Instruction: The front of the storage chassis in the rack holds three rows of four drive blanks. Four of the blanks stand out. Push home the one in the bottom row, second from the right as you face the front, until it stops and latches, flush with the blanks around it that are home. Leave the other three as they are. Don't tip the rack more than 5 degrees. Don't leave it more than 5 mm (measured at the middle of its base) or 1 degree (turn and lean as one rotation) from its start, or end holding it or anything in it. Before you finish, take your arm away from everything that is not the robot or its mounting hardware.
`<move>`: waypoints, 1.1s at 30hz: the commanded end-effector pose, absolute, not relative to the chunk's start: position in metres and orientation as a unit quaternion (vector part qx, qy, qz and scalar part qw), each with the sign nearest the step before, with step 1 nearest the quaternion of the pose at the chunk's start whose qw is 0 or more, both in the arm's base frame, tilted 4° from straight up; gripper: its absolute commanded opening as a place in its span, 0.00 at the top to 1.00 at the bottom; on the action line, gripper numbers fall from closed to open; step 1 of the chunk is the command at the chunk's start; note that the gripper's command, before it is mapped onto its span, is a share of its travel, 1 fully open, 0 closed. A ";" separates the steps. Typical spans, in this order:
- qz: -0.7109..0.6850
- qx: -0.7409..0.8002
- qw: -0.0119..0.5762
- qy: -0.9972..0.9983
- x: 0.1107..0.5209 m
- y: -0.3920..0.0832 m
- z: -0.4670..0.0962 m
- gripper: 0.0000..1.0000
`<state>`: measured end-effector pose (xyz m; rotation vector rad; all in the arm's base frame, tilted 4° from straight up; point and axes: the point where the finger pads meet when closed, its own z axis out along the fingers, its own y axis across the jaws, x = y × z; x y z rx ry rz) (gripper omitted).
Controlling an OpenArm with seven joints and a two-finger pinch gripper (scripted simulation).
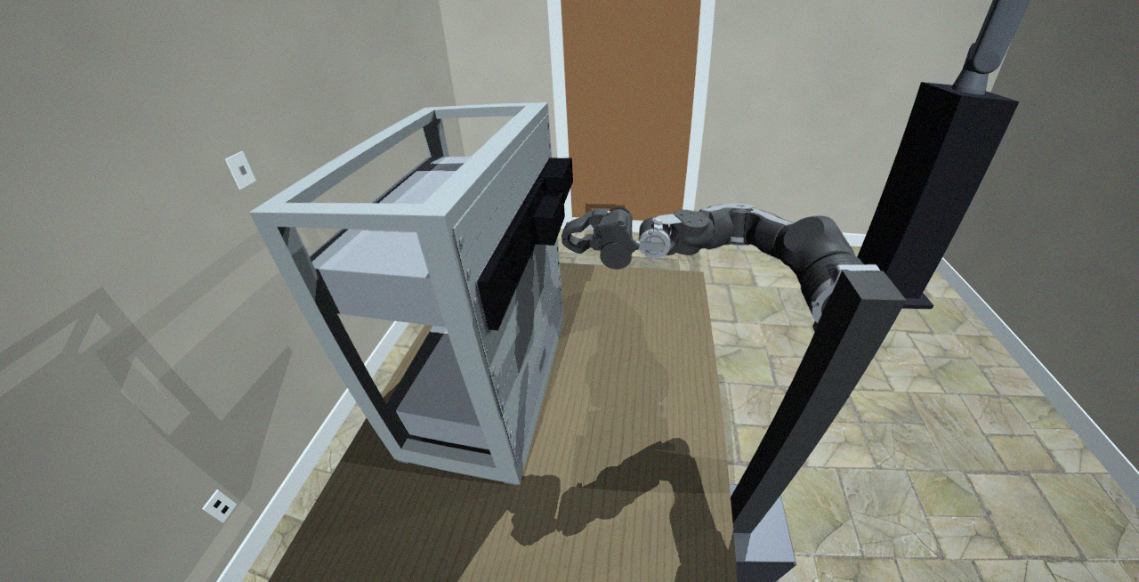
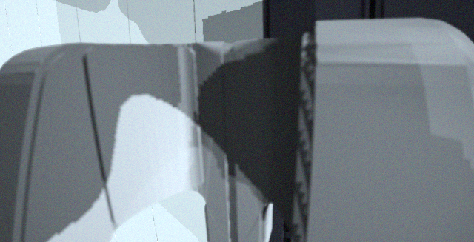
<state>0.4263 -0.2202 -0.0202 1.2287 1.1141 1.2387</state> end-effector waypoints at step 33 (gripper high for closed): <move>0.514 0.511 0.508 0.466 0.447 -0.219 -0.021 1.00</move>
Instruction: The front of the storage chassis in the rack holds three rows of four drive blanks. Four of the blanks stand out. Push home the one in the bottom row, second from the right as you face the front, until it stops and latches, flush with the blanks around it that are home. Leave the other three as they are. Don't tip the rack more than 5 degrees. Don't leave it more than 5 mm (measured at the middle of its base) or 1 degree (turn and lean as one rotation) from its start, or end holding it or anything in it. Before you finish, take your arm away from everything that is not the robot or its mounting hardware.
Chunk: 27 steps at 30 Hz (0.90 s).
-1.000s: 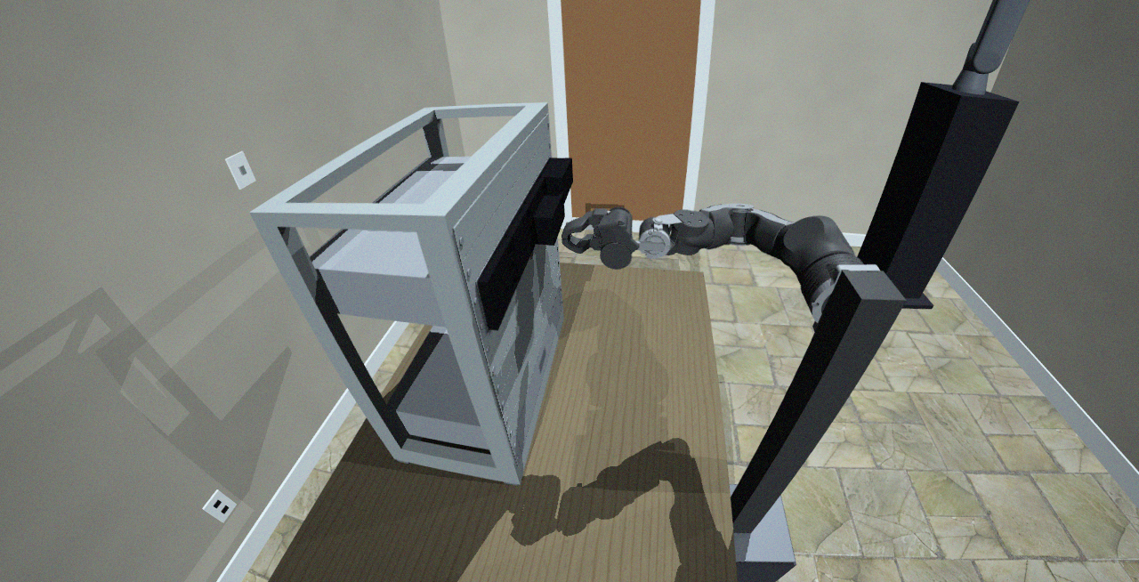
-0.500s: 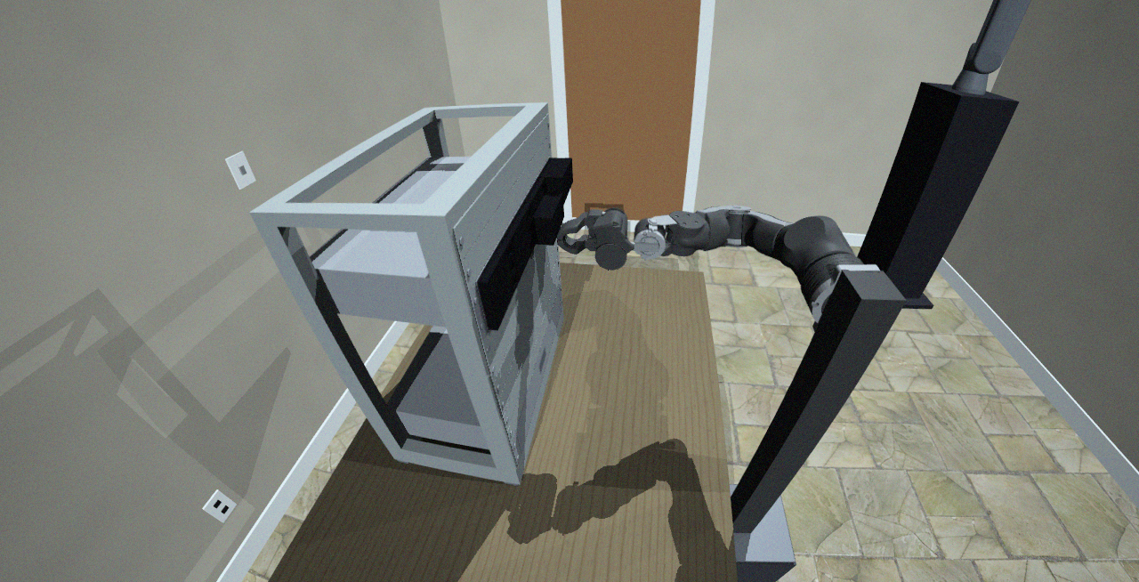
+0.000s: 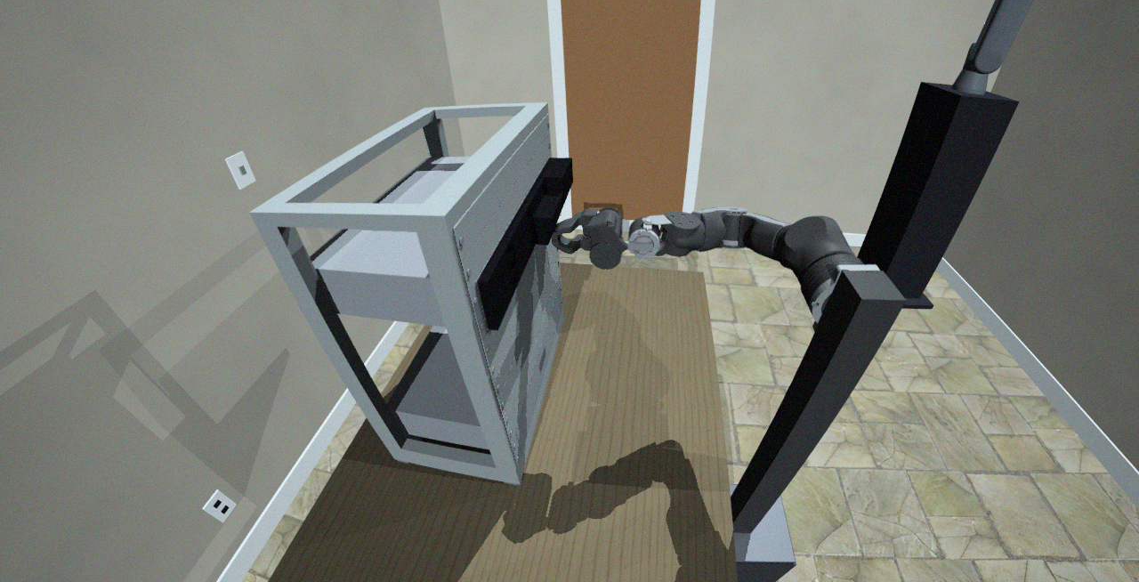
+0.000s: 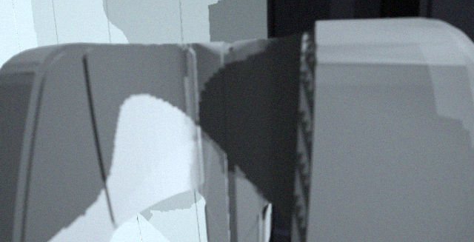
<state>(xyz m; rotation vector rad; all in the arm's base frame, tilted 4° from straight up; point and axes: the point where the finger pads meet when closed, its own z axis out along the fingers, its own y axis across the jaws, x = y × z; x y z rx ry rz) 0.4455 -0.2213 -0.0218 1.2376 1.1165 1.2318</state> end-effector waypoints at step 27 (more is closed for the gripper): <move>0.513 0.512 0.508 0.466 0.459 -0.219 -0.017 1.00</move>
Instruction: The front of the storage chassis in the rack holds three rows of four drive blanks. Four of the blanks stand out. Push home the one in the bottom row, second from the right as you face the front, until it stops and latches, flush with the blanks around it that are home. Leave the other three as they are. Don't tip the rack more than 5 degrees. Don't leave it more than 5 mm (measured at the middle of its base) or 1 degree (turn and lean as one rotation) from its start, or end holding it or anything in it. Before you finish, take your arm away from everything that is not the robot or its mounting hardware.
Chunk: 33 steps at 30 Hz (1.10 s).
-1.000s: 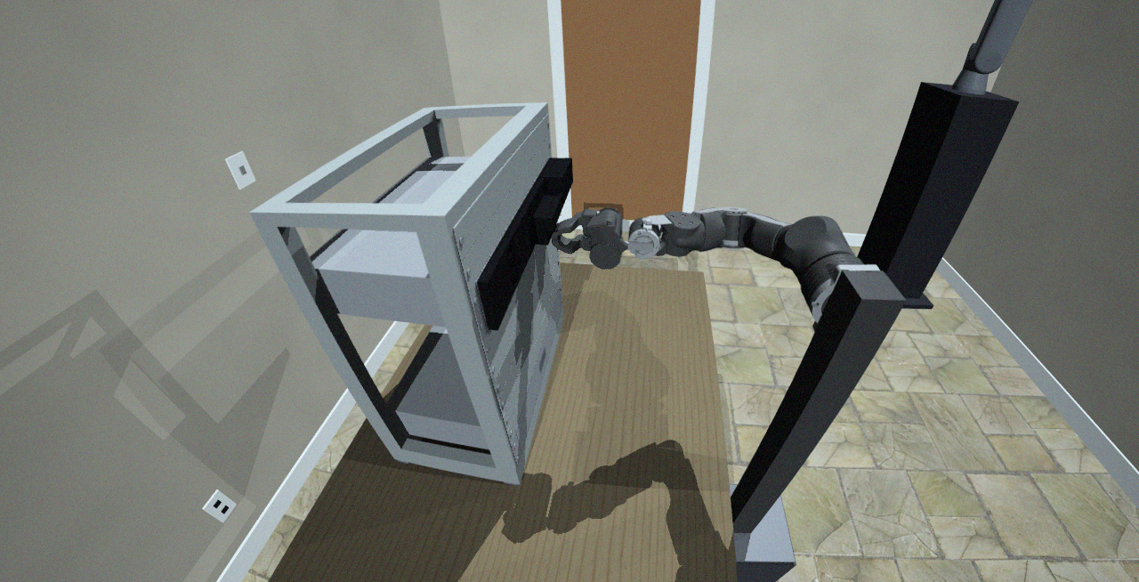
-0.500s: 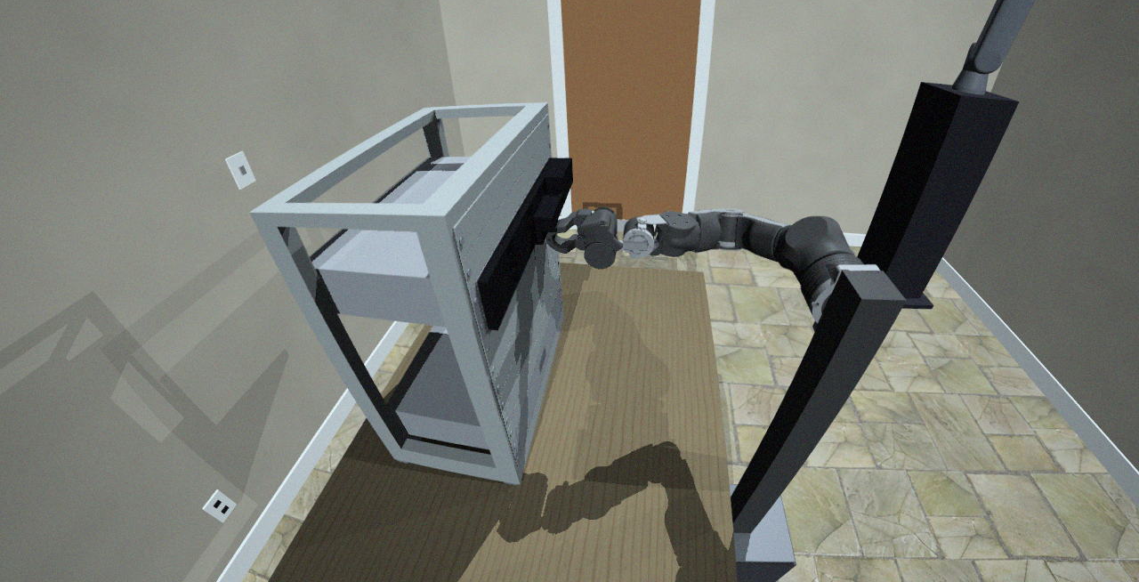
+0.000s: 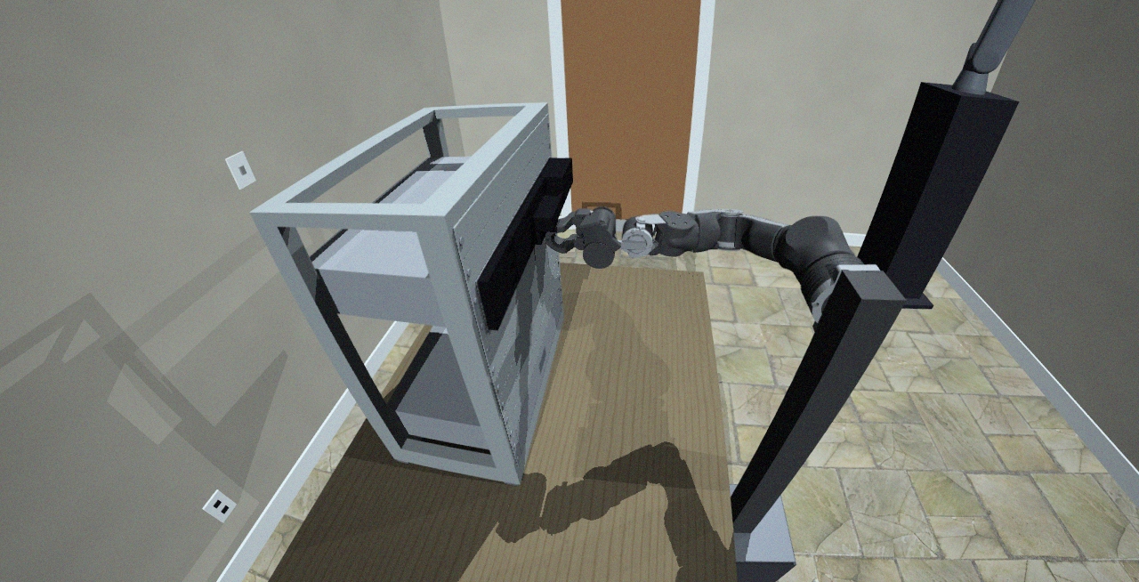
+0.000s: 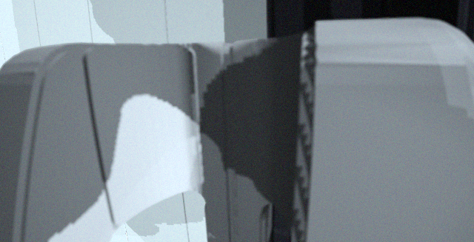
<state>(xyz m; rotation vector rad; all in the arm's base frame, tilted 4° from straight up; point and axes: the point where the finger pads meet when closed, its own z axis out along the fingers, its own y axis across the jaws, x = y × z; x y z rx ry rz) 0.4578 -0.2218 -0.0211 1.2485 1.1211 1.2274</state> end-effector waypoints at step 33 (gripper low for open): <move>0.513 0.512 0.508 0.466 0.464 -0.218 -0.014 1.00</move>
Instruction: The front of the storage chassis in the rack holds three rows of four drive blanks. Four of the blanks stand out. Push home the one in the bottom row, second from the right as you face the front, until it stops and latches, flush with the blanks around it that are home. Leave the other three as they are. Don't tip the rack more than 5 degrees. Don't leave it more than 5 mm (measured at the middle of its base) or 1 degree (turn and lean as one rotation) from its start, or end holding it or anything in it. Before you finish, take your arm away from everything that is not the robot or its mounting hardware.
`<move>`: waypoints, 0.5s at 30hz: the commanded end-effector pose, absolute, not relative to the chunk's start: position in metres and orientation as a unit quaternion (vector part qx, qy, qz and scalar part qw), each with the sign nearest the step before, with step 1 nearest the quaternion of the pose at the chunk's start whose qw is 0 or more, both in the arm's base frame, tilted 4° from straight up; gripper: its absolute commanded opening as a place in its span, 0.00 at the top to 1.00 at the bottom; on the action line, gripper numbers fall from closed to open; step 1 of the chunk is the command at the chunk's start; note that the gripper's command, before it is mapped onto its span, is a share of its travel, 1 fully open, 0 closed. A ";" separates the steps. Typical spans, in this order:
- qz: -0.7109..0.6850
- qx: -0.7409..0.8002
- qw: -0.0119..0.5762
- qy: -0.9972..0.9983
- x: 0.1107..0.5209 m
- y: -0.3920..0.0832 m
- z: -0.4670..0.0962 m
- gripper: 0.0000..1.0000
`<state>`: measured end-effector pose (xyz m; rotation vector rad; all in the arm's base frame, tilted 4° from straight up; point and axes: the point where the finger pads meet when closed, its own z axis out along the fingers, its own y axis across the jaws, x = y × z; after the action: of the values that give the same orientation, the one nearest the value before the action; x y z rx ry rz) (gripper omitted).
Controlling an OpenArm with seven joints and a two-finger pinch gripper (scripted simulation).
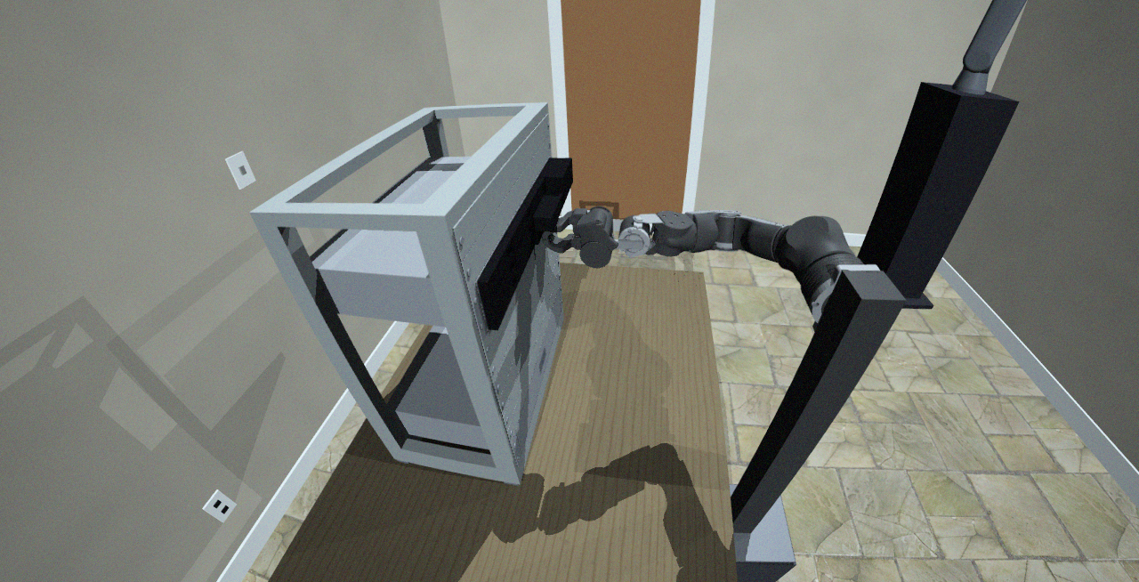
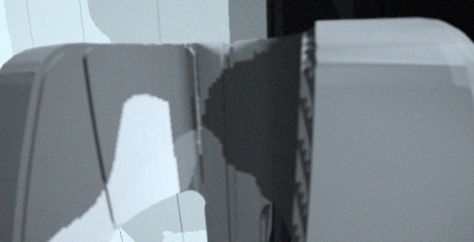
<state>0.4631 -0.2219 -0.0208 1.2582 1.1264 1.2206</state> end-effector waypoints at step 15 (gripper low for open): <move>0.513 0.512 0.508 0.466 0.466 -0.218 -0.013 1.00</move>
<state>0.4649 -0.2220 -0.0206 1.2598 1.1288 1.2172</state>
